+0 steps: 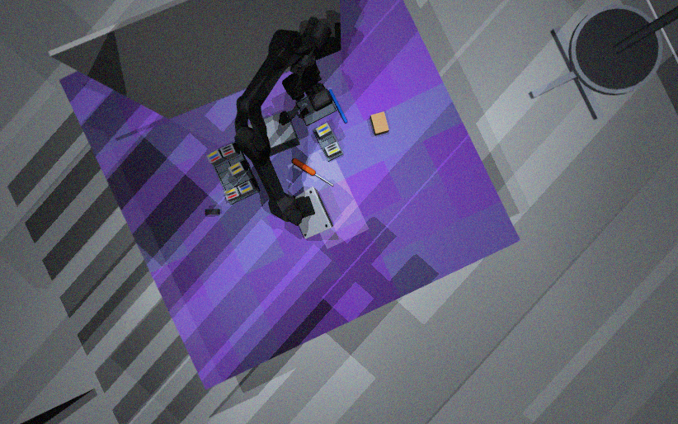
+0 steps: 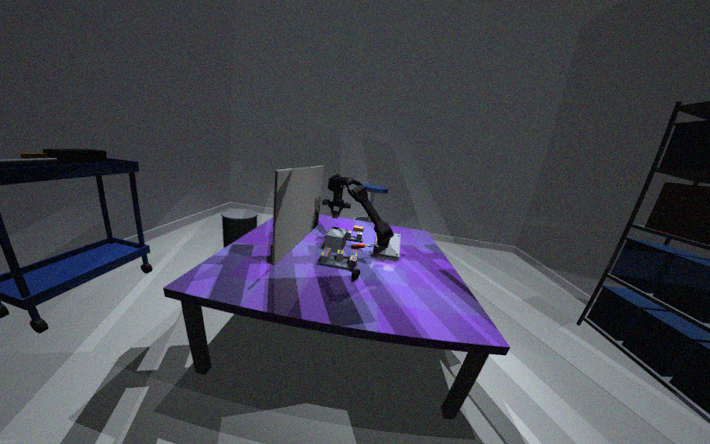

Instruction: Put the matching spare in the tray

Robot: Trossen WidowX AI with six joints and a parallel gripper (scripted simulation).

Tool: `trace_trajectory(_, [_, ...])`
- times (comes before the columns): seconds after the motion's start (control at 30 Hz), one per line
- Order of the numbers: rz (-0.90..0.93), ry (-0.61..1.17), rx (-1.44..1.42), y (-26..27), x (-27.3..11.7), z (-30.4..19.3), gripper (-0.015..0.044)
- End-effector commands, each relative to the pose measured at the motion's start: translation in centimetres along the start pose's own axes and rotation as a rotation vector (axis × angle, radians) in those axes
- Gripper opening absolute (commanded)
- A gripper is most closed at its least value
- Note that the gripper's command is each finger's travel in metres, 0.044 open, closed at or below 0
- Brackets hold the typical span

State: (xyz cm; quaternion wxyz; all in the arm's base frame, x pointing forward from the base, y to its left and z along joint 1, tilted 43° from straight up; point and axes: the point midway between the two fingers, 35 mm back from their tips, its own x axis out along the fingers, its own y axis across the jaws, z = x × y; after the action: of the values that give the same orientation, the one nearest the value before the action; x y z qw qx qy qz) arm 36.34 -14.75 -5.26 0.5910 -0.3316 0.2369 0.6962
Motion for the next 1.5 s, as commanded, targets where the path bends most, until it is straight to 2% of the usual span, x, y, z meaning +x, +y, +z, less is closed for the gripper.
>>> trace_trajectory(0.0, [0.003, -0.004, 0.006, 0.0, 0.5, 0.0, 0.0000])
trace_trajectory(1.47, [0.002, -0.004, 0.006, -0.3, 4.2, -0.2, 0.0000])
